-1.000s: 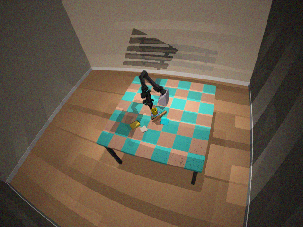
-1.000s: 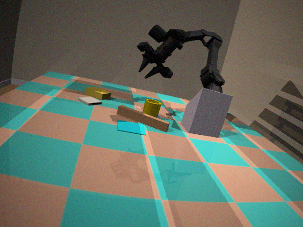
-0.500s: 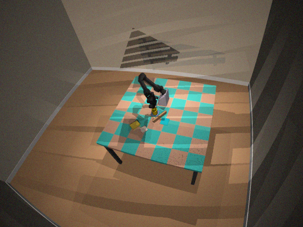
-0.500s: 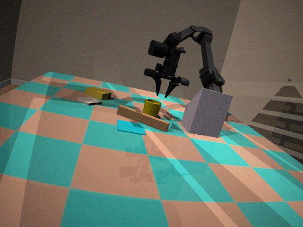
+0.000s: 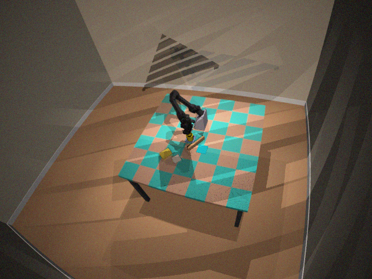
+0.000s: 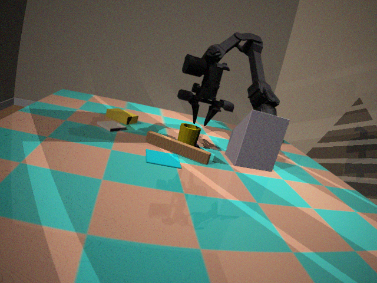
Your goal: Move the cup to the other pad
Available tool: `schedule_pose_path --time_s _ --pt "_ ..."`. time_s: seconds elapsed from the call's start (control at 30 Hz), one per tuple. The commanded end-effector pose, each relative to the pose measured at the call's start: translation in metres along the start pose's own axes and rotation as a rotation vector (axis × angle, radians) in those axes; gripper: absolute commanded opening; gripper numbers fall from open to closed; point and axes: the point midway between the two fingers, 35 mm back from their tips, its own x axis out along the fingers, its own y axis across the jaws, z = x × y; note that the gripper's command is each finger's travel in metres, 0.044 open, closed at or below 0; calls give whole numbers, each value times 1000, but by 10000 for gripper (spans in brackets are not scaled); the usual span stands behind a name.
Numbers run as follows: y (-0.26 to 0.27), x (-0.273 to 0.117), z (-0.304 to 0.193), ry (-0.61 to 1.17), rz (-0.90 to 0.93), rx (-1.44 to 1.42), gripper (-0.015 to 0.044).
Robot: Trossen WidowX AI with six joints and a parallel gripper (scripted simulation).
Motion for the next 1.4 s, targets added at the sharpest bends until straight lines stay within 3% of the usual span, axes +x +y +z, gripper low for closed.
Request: schedule_pose_path --time_s 0.0,1.03,1.37 --pt "-2 8 -1 -4 -10 -11 167" --pt "-5 48 1 -11 -10 -11 167" --pt "-3 46 1 -8 -4 -3 100"
